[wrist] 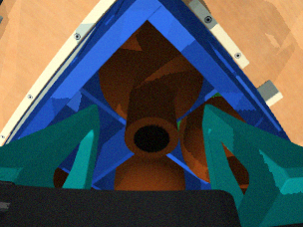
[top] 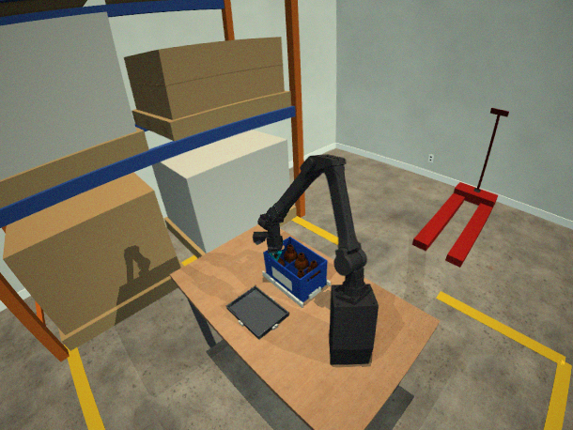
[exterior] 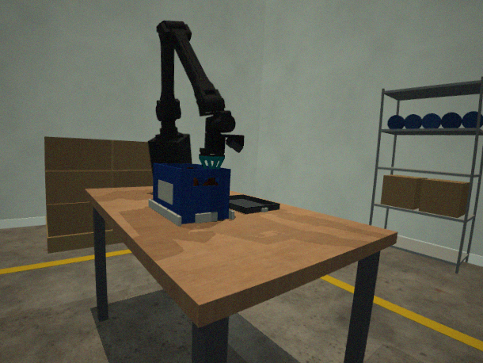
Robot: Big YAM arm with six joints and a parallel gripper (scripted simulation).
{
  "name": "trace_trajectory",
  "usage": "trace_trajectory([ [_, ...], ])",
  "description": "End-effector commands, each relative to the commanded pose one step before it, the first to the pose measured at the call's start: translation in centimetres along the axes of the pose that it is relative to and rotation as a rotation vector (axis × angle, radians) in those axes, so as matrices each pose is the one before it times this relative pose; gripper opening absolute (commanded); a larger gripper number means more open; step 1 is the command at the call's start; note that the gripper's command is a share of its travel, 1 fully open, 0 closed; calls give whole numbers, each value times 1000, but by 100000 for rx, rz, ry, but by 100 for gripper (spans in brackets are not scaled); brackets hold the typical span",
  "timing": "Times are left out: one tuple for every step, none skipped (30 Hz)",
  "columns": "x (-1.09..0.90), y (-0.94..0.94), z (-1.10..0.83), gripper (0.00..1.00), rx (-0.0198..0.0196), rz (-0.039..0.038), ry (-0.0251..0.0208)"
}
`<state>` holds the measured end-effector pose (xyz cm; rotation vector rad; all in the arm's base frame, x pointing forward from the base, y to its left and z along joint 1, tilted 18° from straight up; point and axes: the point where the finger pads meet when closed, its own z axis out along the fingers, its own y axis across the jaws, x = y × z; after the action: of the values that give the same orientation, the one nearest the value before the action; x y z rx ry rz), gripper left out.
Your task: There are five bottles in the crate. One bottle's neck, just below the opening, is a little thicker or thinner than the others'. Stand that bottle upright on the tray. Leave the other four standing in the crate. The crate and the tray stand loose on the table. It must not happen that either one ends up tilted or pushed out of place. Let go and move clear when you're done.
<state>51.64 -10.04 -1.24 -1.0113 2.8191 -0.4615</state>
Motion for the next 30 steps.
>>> trace_trajectory([
  [222,-496,452,61,5,237,-13],
  [0,0,0,61,0,0,0],
  [0,0,0,61,0,0,0],
  [-1,-1,-7,61,3,1,-4],
  [-4,-9,-44,61,24,5,-24],
  [-12,-23,-115,61,63,14,-64],
  [-21,-41,-213,61,117,26,-118],
  [-32,-64,-334,61,183,41,-185],
  [-44,-88,-474,61,259,57,-263],
  [-121,-187,-630,61,641,166,-619],
  [-75,67,-148,61,27,-24,-82],
  [-83,104,-137,61,-35,-49,-39],
  [-106,114,-168,61,-26,-54,-61],
  [0,0,0,61,0,0,0],
  [0,0,0,61,0,0,0],
  [167,885,1128,61,-2178,-714,1901],
  [-267,-195,-831,61,967,230,-986],
  [-319,-258,-995,61,1187,220,-1219],
  [-65,-38,-269,61,108,-31,-89],
  [-100,-137,-323,61,238,69,-186],
  [-18,-32,-288,61,67,16,-24],
  [-41,-62,-321,61,116,31,-68],
  [-52,-78,-345,61,144,40,-92],
  [-79,-113,-378,61,201,58,-145],
  [-100,-140,-405,61,247,72,-188],
  [-119,-164,-429,61,288,86,-227],
  [-148,-202,-459,61,350,106,-287],
  [-175,-229,-482,61,379,123,-358],
  [-196,-252,-500,61,411,137,-409],
  [-99,-129,-429,61,208,71,-207],
])
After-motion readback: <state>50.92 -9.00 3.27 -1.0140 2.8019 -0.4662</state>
